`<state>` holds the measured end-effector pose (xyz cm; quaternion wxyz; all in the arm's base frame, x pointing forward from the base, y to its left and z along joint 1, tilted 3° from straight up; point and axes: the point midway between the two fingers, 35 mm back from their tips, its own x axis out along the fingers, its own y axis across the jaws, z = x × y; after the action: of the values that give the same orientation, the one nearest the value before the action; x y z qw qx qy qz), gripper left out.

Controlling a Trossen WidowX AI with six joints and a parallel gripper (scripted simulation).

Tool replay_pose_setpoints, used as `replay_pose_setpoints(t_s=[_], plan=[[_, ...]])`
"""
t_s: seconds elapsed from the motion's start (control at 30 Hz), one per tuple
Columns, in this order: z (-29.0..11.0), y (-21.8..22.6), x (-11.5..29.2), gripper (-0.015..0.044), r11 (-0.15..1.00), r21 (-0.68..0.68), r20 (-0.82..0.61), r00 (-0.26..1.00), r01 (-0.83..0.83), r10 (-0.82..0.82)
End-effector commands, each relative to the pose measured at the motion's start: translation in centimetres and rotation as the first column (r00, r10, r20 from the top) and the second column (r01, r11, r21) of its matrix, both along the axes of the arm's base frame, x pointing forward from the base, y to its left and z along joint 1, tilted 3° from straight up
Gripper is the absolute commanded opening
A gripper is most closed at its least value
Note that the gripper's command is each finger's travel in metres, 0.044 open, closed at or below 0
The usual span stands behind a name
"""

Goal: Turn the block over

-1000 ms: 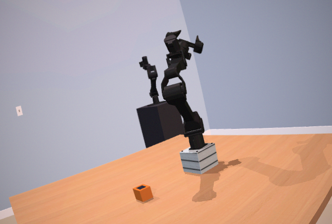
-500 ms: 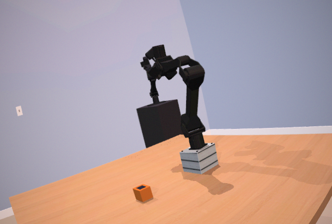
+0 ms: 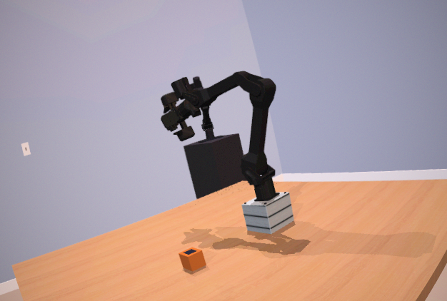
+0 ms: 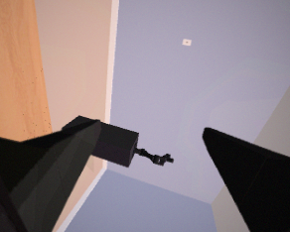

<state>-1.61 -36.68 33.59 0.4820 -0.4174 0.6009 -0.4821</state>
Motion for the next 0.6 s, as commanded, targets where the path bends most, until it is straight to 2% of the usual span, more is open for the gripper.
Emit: replay_pose_setpoints(t_s=[0.0,0.27,0.43,0.57], plan=[[-3.1,-1.1,5.5,0.044,0.986,0.105,0.145,0.983,-0.126,0.111],[-9.6,1.1,18.1,0.044,0.871,0.331,0.423,0.882,-0.363,0.207],[-13.5,5.2,25.0,0.044,0.751,0.472,0.531,0.829,-0.461,0.175],[-16.7,9.7,29.2,0.044,0.638,0.594,0.565,0.818,-0.49,0.103]])
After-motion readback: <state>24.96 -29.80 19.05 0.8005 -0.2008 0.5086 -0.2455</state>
